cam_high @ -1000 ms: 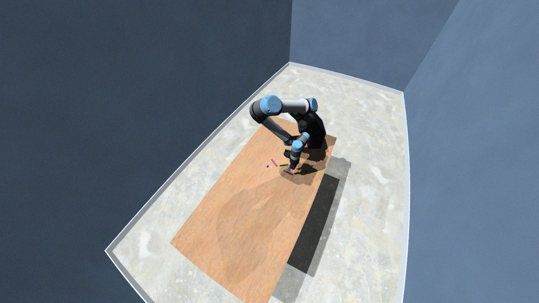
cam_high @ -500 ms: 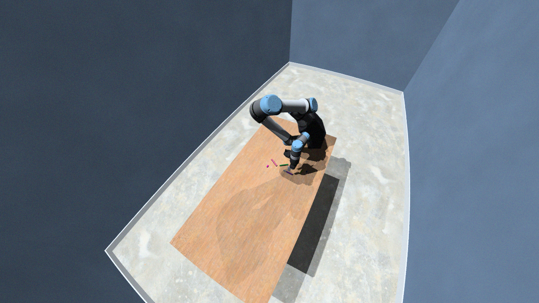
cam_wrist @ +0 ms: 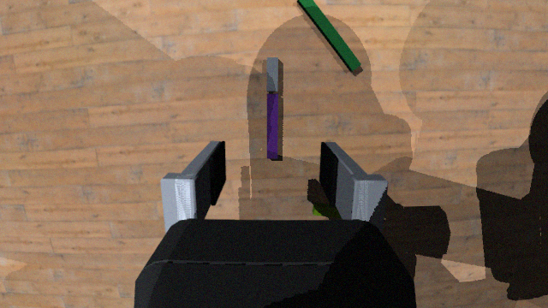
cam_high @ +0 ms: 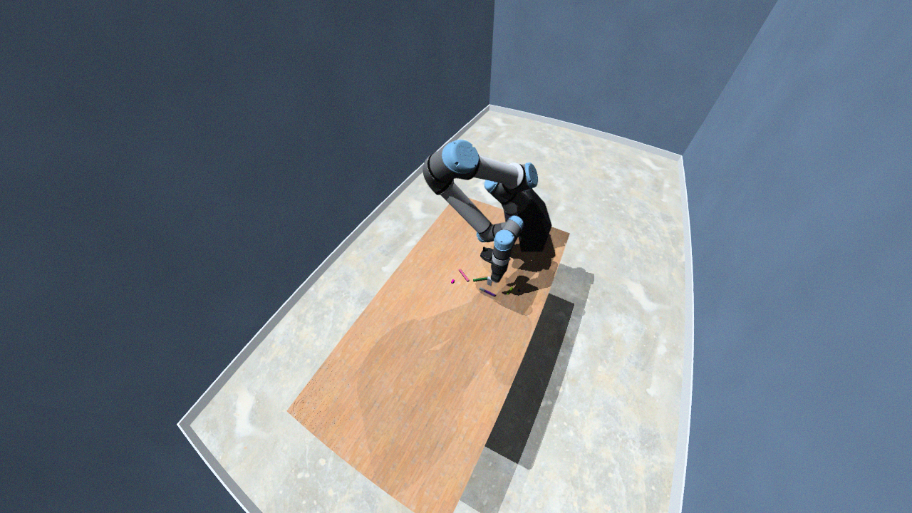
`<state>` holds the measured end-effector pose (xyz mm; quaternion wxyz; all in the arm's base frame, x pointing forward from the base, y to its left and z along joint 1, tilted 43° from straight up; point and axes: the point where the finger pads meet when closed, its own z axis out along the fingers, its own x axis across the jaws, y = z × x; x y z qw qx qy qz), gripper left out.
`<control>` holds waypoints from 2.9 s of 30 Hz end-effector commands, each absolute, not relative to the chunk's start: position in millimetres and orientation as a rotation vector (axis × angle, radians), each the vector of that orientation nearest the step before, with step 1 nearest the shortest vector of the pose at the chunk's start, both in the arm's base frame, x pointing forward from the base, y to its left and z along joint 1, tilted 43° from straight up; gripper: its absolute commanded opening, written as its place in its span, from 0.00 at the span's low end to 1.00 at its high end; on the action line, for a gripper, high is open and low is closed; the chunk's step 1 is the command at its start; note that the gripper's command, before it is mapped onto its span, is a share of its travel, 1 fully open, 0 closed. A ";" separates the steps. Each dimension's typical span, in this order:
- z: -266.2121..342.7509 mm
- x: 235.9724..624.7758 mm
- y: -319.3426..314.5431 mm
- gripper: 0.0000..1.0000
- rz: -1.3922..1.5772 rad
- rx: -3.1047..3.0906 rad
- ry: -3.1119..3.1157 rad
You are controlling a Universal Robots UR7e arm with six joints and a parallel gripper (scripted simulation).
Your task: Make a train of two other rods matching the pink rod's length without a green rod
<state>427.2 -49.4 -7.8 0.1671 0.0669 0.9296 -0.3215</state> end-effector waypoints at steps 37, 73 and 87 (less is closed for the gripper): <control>27.7 414.2 -19.6 1.00 -0.915 0.190 2.645; 27.7 414.2 -19.6 1.00 -0.915 0.190 2.645; 27.7 414.2 -19.6 1.00 -0.915 0.190 2.645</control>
